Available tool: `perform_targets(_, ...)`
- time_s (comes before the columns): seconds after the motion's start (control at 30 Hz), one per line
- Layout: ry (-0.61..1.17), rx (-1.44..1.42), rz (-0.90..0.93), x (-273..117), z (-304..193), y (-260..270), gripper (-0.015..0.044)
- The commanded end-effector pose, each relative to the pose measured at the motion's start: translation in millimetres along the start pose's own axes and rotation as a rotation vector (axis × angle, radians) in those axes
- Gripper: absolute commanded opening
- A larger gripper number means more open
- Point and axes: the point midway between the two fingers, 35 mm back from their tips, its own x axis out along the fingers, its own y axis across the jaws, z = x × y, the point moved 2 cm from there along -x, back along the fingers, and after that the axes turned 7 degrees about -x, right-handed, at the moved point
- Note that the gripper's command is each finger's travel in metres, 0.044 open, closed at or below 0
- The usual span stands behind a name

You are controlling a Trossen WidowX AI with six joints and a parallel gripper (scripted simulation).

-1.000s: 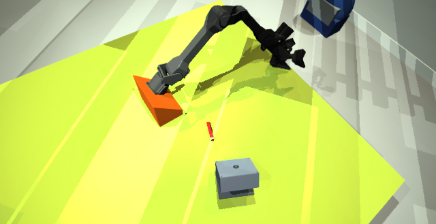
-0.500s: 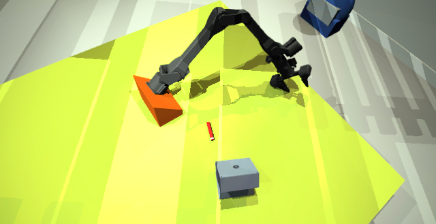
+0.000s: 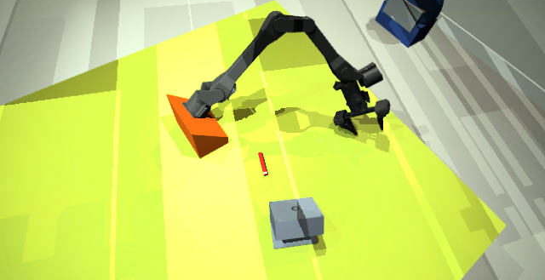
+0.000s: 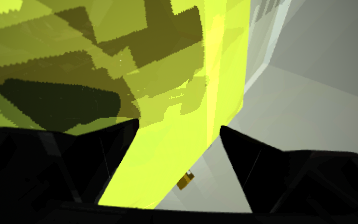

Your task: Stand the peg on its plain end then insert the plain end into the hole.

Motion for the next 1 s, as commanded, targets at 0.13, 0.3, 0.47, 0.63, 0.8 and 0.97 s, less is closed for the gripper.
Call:
perform_targets(0.13,0.052,-0.13,0.136,10,-44,24,0.044)
perform_targets(0.3,0.071,-0.242,0.26,16,-78,47,0.044)
perform_targets(0.47,0.068,-0.341,0.391,16,-113,71,0.044)
perform_targets(0.63,0.036,-0.424,0.529,11,-149,96,0.044)
perform_targets(0.8,-0.023,-0.479,0.667,-2,-186,124,0.044)
perform_targets(0.97,-0.122,-0.503,0.793,-22,-220,153,0.044)
